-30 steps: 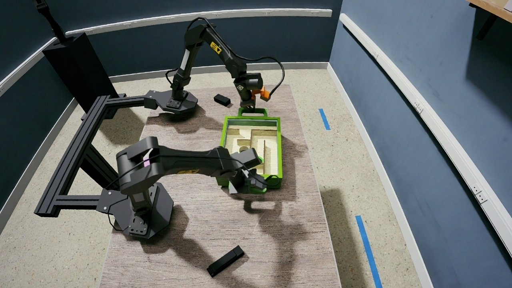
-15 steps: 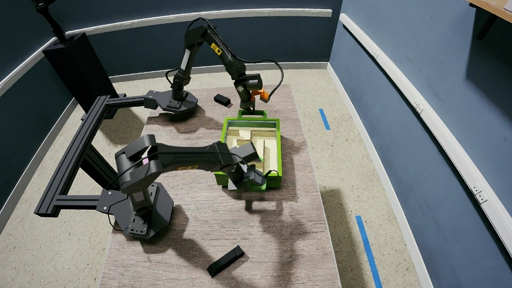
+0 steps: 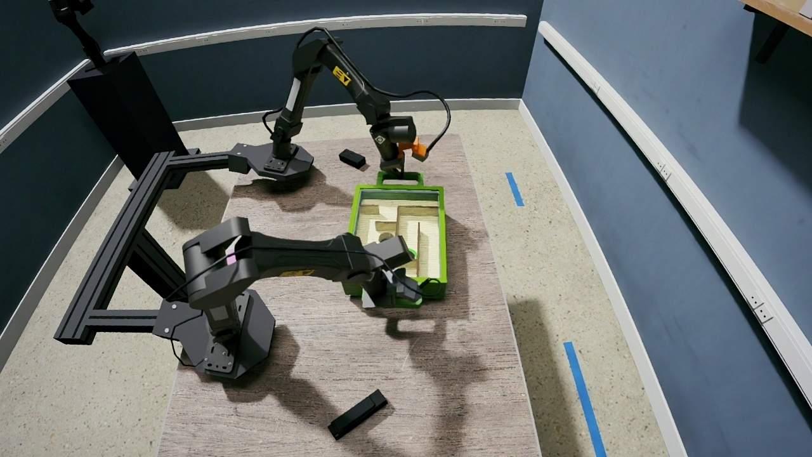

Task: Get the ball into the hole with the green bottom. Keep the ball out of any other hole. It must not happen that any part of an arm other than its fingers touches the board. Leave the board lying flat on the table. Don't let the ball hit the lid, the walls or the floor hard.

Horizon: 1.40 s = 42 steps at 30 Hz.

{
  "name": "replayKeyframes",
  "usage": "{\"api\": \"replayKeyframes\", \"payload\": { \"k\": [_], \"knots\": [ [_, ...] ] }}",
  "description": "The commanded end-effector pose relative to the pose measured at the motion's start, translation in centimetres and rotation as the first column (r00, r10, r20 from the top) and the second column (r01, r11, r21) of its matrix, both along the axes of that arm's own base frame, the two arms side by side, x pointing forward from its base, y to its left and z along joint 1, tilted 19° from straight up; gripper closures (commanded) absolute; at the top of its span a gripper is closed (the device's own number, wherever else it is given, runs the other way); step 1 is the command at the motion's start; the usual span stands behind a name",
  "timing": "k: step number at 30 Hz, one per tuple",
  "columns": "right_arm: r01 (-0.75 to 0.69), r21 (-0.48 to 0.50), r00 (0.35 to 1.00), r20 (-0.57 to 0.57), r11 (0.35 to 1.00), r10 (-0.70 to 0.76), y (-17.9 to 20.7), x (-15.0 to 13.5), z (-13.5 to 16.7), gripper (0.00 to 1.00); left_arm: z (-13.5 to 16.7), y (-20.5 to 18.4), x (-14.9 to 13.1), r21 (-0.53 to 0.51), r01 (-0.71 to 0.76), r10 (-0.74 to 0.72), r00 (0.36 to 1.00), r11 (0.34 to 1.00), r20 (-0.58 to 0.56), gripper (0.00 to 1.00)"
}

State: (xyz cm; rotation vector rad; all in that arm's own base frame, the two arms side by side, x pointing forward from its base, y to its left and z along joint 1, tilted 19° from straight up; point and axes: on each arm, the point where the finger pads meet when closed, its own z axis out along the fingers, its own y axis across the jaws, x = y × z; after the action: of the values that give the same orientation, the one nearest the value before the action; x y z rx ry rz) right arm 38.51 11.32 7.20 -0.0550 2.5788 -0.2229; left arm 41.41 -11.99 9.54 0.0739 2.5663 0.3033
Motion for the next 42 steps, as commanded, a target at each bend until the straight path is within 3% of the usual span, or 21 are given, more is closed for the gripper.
{"api": "replayKeyframes", "payload": {
  "k": [1,4,5,9,10,13,15,16,17,18,20,22,23,24,28,29,31,32,36,38,42],
  "knots": [
    [0.008,-0.019,1.000,0.022,1.000,-0.008,1.0,0.5,2.2,1.00,2.7,-0.8,2.0,-0.061,0.020,-0.017,0.999,0.998,0.050,1.00],
    [0.021,-0.024,0.996,0.083,0.999,-0.019,1.2,1.0,4.2,1.00,4.2,-1.5,3.1,-0.105,0.049,-0.035,0.991,0.993,0.131,1.00],
    [0.023,-0.025,0.995,0.099,0.999,-0.021,1.4,1.1,4.6,1.00,1.4,-0.7,1.5,-0.086,0.047,-0.041,0.997,0.995,0.072,1.00],
    [0.004,-0.002,0.992,0.128,1.000,-0.004,2.2,1.6,5.0,1.00,1.9,-0.7,1.6,-0.083,0.038,-0.032,0.996,0.996,0.080,1.00],
    [0.031,-0.059,0.996,0.086,0.998,-0.026,1.4,0.5,4.6,1.00,0.9,-0.3,1.8,-0.111,0.049,-0.040,0.996,0.993,0.076,1.00],
    [0.006,-0.018,0.983,0.185,1.000,-0.003,2.7,1.9,5.8,1.00,1.1,-0.8,1.6,-0.090,0.063,-0.052,0.991,0.994,0.125,1.00],
    [0.002,-0.010,0.984,0.179,1.000,0.000,2.8,1.7,5.9,1.00,2.0,-1.0,1.7,-0.085,0.062,-0.050,0.990,0.994,0.131,1.00],
    [-0.030,-0.006,0.990,0.139,1.000,0.030,2.7,0.6,3.5,1.00,2.9,-0.9,1.9,-0.069,0.048,-0.037,0.988,0.996,0.152,1.00],
    [-0.042,0.015,0.990,0.132,0.999,0.040,3.0,0.8,3.6,1.00,3.6,-1.0,2.0,-0.066,0.035,-0.025,0.988,0.997,0.151,1.00],
    [-0.010,0.036,0.993,0.118,0.999,0.006,1.7,1.7,4.0,1.00,3.2,-0.6,1.1,-0.051,0.017,-0.012,0.995,0.999,0.094,1.00],
    [-0.014,0.036,0.985,0.171,0.999,0.008,2.2,2.3,5.3,1.00,3.4,-1.0,1.7,-0.060,0.028,-0.020,0.991,0.998,0.135,1.00],
    [-0.021,0.062,0.991,0.129,0.998,0.013,1.9,2.4,4.5,1.00,3.5,-0.6,0.8,-0.027,0.007,-0.005,0.997,1.000,0.082,1.00],
    [-0.024,0.072,0.992,0.125,0.997,0.015,1.8,2.5,4.4,1.00,1.8,-0.7,0.8,0.003,0.003,-0.003,0.999,1.000,0.033,1.00],
    [-0.003,0.048,0.990,0.140,0.999,-0.004,1.5,2.4,4.6,1.00,3.7,-1.5,1.7,-0.041,0.028,-0.023,0.994,0.999,0.109,1.00],
    [-0.032,0.078,0.991,0.134,0.996,0.021,1.2,2.1,2.5,1.00,4.6,-1.2,1.4,-0.011,-0.001,0.003,0.991,1.000,0.133,1.00],
    [-0.002,0.046,0.997,0.076,0.999,-0.002,0.7,1.5,2.0,1.00,2.1,-1.5,1.1,-0.012,0.014,-0.013,0.999,1.000,0.050,1.00],
    [-0.029,0.057,0.992,0.125,0.998,0.022,1.9,2.1,3.2,1.00,4.0,-1.7,1.7,-0.032,0.016,-0.013,0.993,0.999,0.116,1.00],
    [-0.041,0.046,0.995,0.098,0.998,0.036,1.7,1.0,1.7,1.00,4.3,-1.9,1.8,-0.028,0.026,-0.022,0.991,0.999,0.133,1.00],
    [0.016,-0.018,0.997,0.072,1.000,-0.015,1.0,0.6,3.5,1.00,4.3,-1.2,2.8,-0.097,0.039,-0.026,0.991,0.995,0.130,1.00],
    [0.022,-0.057,0.999,0.035,0.998,-0.020,1.0,0.4,2.5,1.00,1.4,-0.4,1.4,-0.088,0.038,-0.033,0.997,0.995,0.064,1.00],
    [0.008,-0.020,0.994,0.106,1.000,-0.005,2.0,1.2,4.5,1.00,1.7,-0.7,1.6,-0.087,0.041,-0.034,0.996,0.995,0.084,1.00]
  ]
}}
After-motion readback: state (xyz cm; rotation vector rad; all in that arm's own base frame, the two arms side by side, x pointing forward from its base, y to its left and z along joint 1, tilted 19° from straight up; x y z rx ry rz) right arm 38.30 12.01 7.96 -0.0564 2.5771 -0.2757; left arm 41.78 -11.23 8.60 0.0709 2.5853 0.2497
